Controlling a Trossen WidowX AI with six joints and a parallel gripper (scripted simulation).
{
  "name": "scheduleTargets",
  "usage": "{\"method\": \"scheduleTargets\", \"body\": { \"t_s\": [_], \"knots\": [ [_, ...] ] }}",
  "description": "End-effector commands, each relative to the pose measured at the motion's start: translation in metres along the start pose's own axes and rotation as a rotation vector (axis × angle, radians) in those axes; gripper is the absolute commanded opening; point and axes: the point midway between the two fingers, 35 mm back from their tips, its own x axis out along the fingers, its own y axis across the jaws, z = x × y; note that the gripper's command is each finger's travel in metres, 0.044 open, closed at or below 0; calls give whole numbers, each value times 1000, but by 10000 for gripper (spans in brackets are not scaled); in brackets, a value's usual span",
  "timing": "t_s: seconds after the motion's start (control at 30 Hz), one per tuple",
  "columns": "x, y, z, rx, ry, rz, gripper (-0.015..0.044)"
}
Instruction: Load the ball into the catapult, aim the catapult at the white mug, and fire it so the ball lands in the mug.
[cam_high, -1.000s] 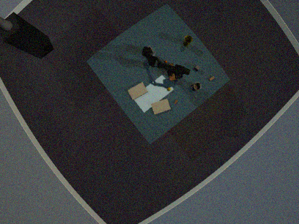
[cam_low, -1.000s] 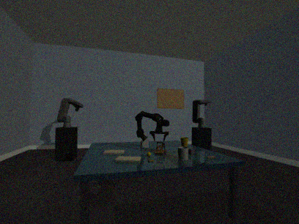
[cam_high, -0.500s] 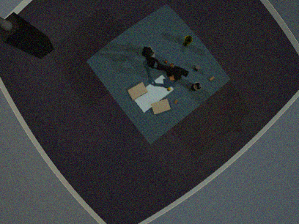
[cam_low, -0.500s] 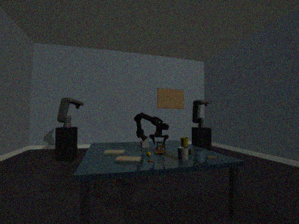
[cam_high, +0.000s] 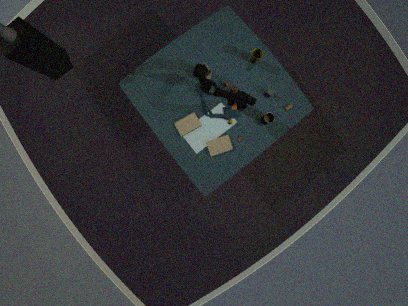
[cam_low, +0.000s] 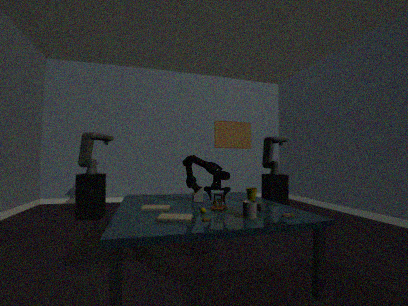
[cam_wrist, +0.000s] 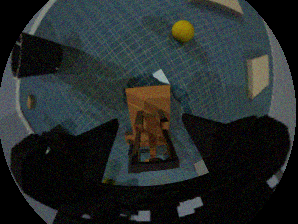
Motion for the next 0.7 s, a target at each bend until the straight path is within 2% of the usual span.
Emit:
{"method": "scheduleTargets", "body": {
  "t_s": [0.0, 0.67],
  "knots": [
    [9, 0, -2, -12, -1, -6, 440],
    [35, -2, -3, -12, -2, -8, 440]
  ]
}}
